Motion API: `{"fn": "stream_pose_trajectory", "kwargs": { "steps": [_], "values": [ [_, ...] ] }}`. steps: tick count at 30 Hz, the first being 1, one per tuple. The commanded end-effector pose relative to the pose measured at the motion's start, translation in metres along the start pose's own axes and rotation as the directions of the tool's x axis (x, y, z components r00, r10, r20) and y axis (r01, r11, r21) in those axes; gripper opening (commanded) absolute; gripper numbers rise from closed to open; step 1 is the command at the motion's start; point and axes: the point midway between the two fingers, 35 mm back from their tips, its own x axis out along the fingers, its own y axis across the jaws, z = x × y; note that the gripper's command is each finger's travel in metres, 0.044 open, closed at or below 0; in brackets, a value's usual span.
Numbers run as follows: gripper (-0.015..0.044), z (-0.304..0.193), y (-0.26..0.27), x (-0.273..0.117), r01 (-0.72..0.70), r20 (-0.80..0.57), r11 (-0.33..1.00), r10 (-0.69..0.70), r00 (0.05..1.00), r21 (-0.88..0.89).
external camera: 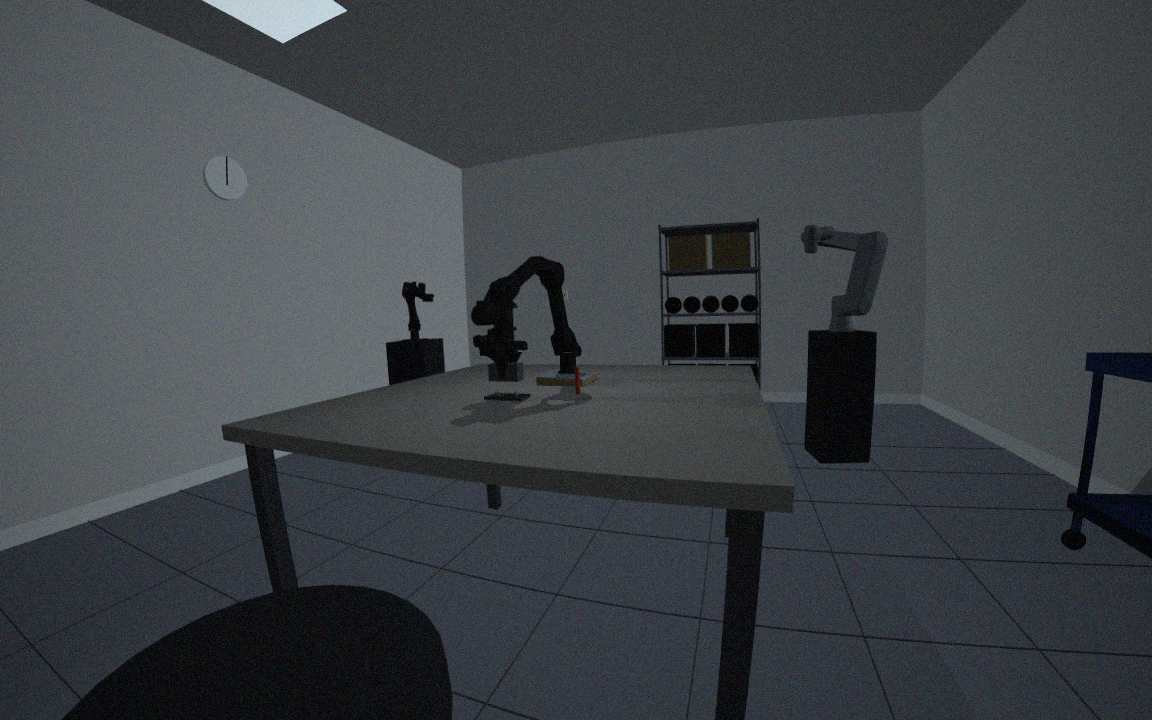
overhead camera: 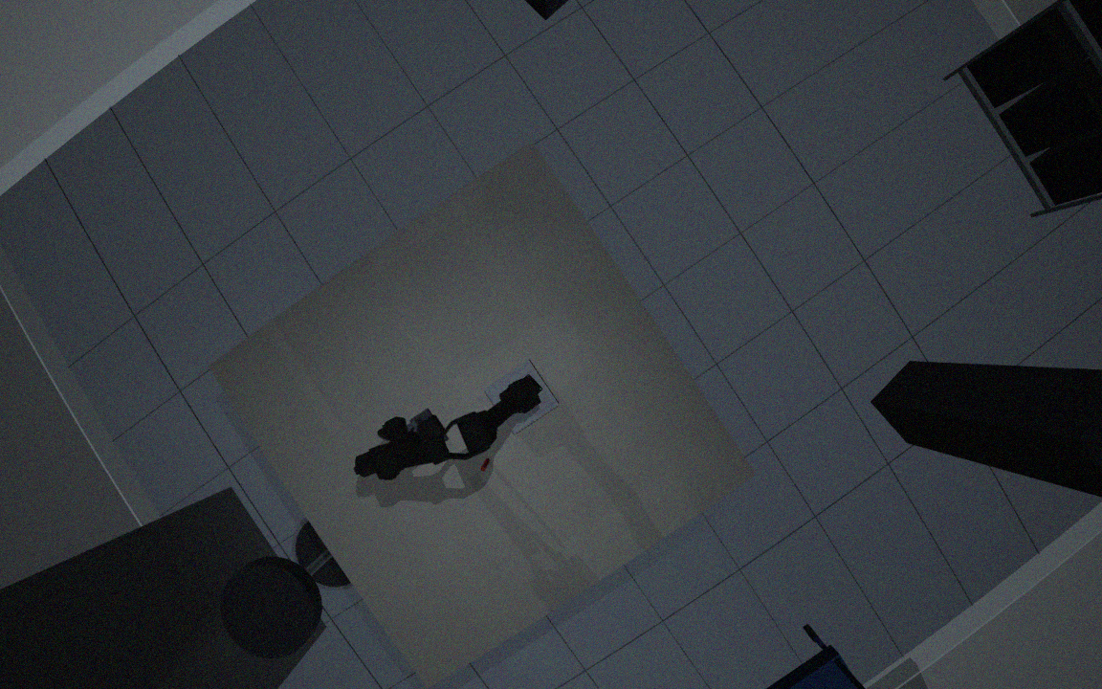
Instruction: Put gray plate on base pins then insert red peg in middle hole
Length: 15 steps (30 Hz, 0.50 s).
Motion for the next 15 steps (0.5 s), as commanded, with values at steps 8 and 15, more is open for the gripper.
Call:
{"fn": "stream_pose_trajectory", "kwargs": {
  "steps": [8, 15],
  "values": [
    [0.0, -0.001, 0.0, 0.017, -0.001, -0.004, 1.0, 0.001, 1.0, -0.005],
    [0.0, -0.001, 0.001, 0.02, -0.001, -0.004, 1.0, 0.001, 1.0, -0.005]
  ]
}}
